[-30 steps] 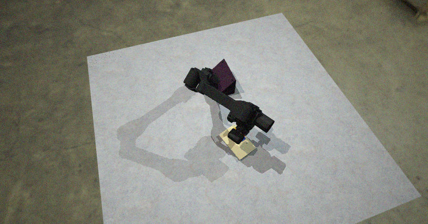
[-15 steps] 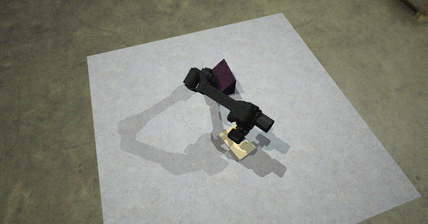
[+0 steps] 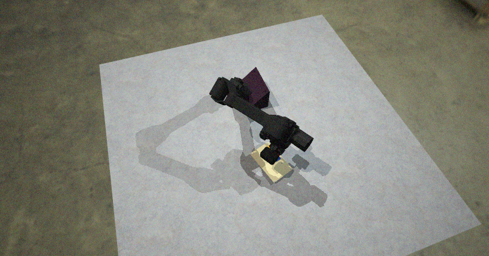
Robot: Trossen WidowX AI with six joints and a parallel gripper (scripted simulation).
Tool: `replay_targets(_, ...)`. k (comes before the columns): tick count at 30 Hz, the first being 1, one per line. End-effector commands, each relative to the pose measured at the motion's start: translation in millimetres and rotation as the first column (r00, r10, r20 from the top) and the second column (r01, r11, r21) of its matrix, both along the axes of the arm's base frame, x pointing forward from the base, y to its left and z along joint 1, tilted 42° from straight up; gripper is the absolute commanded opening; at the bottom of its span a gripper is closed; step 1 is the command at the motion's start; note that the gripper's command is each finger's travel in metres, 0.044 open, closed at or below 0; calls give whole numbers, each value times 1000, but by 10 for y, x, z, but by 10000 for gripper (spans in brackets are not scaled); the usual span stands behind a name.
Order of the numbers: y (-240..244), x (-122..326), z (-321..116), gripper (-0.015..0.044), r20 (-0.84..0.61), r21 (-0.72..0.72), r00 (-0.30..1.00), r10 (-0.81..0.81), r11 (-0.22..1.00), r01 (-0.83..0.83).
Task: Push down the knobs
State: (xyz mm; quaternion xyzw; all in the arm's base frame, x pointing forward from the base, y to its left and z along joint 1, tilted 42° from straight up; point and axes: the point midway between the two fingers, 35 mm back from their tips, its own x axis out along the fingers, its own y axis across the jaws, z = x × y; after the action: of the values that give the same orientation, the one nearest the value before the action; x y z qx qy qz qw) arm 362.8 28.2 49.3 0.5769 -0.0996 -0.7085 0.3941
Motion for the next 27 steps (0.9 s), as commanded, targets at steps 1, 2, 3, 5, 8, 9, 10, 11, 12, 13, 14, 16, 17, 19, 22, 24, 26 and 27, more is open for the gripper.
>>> replay_targets(1, -47, 2, -48, 0, -5, -8, 1000, -5, 1000, 5)
replay_targets(2, -47, 2, -48, 0, -5, -8, 1000, -5, 1000, 5)
replay_targets(3, -47, 2, -48, 0, -5, -8, 1000, -5, 1000, 5)
replay_targets(5, -47, 2, -48, 0, -5, -8, 1000, -5, 1000, 5)
replay_targets(8, -47, 2, -48, 0, -5, -8, 1000, -5, 1000, 5)
replay_targets(9, -48, 2, -50, 0, -4, -8, 1000, -5, 1000, 5)
replay_targets(10, -51, 2, -53, 0, -4, -8, 1000, -6, 1000, 6)
replay_targets(11, -54, 2, -57, 0, -4, -9, 1000, -6, 1000, 6)
replay_targets(12, -59, 2, -64, 0, -4, -10, 1000, -7, 1000, 7)
replay_targets(13, -64, 2, -69, 0, -4, -10, 1000, -8, 1000, 8)
replay_targets(14, -66, 2, -71, 0, -4, -10, 1000, -8, 1000, 8)
replay_targets(16, -66, 2, -71, 0, -4, -10, 1000, -8, 1000, 8)
replay_targets(17, -66, 2, -71, 0, -4, -10, 1000, -8, 1000, 8)
replay_targets(19, -66, 2, -71, 0, -4, -10, 1000, -8, 1000, 8)
replay_targets(22, -66, 2, -71, 0, -4, -10, 1000, -8, 1000, 8)
replay_targets(24, -67, 2, -73, 0, -4, -11, 1000, -9, 1000, 9)
replay_targets(26, -73, 2, -80, 0, -3, -11, 1000, -10, 1000, 10)
replay_targets(27, -79, 2, -87, 0, -3, -12, 1000, -11, 1000, 10)
